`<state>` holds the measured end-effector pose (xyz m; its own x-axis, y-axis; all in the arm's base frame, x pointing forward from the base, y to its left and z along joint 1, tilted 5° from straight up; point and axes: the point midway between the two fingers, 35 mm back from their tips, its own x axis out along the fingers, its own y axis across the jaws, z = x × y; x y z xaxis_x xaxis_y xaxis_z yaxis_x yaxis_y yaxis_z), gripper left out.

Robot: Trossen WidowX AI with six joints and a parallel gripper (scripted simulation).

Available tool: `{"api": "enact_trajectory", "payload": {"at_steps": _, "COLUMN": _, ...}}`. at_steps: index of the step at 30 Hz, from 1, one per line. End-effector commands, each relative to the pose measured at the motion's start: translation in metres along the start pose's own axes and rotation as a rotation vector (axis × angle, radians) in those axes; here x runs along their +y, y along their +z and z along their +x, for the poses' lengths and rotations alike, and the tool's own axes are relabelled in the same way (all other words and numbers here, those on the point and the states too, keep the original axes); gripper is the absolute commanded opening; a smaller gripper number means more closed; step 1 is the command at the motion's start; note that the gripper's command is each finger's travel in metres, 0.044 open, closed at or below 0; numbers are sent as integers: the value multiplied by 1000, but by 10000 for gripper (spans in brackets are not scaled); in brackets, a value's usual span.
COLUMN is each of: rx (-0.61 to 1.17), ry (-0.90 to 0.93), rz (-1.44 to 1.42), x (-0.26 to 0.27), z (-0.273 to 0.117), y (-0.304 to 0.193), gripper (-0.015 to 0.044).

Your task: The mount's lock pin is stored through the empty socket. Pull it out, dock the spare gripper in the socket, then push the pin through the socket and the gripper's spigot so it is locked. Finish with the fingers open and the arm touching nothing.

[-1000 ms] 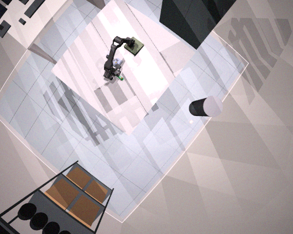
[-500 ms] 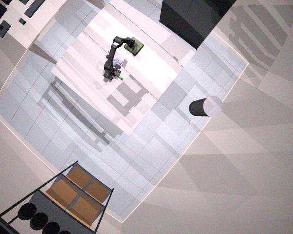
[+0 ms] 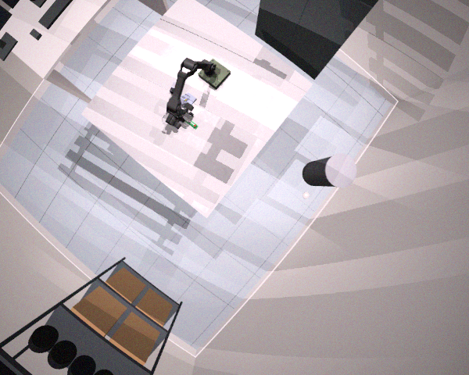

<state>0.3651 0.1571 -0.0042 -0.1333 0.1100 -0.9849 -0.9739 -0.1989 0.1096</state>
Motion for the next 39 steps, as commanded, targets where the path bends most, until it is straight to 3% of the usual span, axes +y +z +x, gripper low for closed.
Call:
{"api": "enact_trajectory", "payload": {"at_steps": 1, "rx": 1, "ry": 4, "rz": -1, "x": 1, "z": 5, "y": -1, "gripper": 0}}
{"api": "enact_trajectory", "payload": {"at_steps": 11, "rx": 0, "ry": 0, "rz": 0, "x": 0, "z": 1, "y": 0, "gripper": 0}}
{"api": "enact_trajectory", "payload": {"at_steps": 28, "rx": 2, "ry": 12, "rz": 2, "x": 4, "z": -13, "y": 1, "gripper": 440}}
{"api": "enact_trajectory", "payload": {"at_steps": 39, "rx": 7, "ry": 51, "rz": 9, "x": 15, "z": -35, "y": 2, "gripper": 440}}
